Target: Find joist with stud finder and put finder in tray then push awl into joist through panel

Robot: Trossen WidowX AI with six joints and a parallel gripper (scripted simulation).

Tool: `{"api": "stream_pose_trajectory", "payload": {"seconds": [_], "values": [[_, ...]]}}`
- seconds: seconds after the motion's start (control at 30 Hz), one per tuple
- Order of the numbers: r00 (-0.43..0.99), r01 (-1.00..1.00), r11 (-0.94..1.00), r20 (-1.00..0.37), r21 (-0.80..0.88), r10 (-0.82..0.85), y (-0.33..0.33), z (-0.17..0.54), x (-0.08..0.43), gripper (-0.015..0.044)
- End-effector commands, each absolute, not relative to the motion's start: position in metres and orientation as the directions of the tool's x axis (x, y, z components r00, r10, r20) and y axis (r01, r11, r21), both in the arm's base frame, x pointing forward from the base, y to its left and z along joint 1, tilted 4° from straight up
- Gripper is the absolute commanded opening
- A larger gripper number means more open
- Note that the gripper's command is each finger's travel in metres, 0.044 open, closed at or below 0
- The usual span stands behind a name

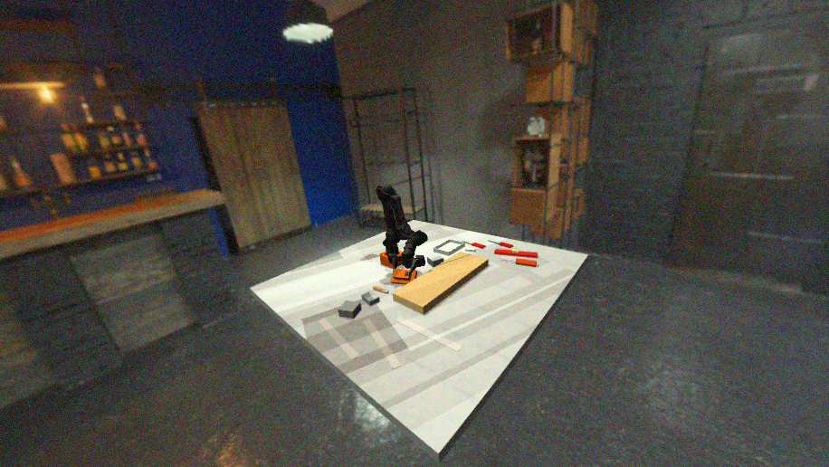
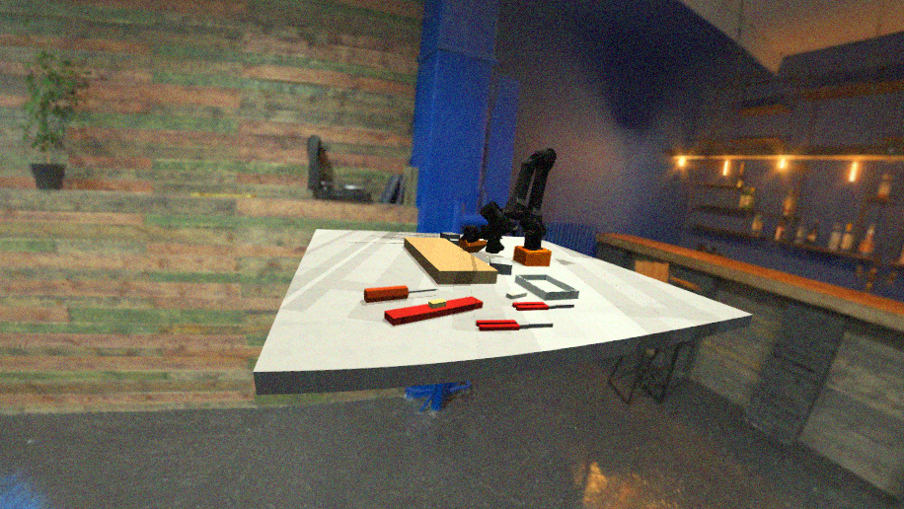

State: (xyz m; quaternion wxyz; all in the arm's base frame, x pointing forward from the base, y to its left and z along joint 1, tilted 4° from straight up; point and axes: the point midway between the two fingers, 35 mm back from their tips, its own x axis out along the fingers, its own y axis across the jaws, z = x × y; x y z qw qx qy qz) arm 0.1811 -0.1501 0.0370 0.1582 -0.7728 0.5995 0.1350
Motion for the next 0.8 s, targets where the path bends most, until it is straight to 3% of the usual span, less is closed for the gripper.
{"api": "stream_pose_trajectory", "payload": {"seconds": [0.0, 0.77], "values": [[0.242, -0.97, -0.228, -0.397, -0.083, -0.886, -0.15, 0.0357, 0.1807, 0.0378], [0.243, -0.97, -0.229, -0.398, -0.083, -0.884, -0.1449, 0.032, 0.1799, 0.0378]]}}
